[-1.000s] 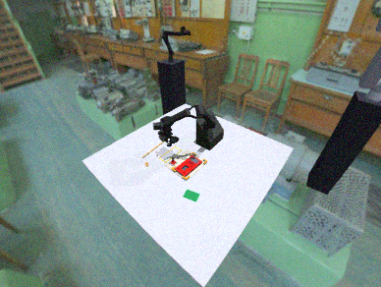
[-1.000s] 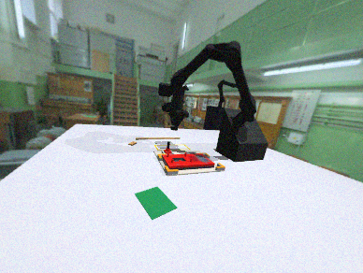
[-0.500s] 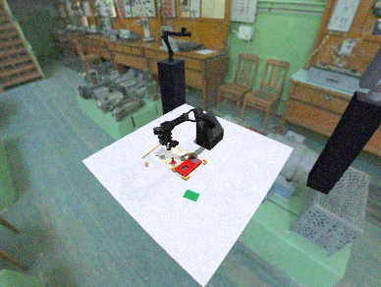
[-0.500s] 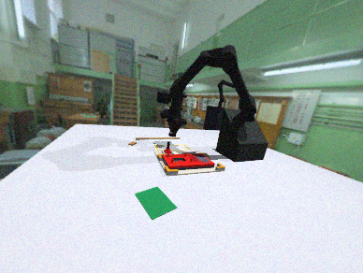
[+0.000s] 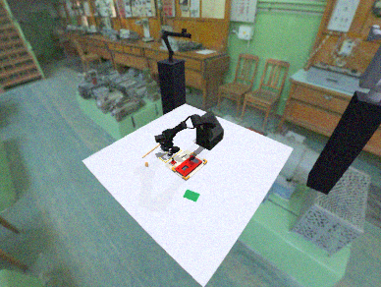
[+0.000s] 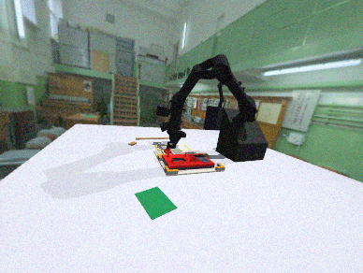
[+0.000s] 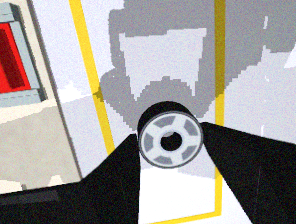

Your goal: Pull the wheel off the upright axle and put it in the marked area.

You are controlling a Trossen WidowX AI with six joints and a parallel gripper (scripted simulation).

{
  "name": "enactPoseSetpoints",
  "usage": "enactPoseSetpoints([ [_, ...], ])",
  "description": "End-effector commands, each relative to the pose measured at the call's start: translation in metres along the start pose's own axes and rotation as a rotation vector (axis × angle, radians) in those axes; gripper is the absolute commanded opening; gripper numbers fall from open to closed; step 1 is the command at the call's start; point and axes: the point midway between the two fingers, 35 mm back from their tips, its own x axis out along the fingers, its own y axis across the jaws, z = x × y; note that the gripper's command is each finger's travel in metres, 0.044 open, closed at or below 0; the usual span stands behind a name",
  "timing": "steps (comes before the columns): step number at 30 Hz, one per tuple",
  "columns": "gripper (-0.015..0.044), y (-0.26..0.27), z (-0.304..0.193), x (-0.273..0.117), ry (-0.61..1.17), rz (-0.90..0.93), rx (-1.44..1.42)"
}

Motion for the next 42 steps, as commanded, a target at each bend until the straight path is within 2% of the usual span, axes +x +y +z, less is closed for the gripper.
enactPoseSetpoints([
  [1,0.0053,0.0,0.0,0.0,0.001,0.0,-0.001],
  [10,0.0289,0.0,0.0,-0.002,0.001,0.0,-0.001],
  [11,0.03,0.0,0.001,-0.006,0.0,0.0,0.0],
  [17,0.03,-0.001,0.001,-0.058,0.0,0.002,0.004],
  [21,0.03,-0.001,0.0,-0.061,0.0,0.002,0.004],
  [23,0.0352,-0.001,-0.005,-0.057,-0.009,0.003,0.013],
  [26,0.0431,0.009,-0.03,-0.077,-0.005,-0.001,0.012],
  [27,0.044,0.013,-0.039,-0.084,-0.004,-0.001,0.012],
  [32,0.044,0.032,-0.08,-0.106,0.004,0.001,0.009],
  [42,0.044,0.033,-0.082,-0.106,0.004,0.001,0.008],
])
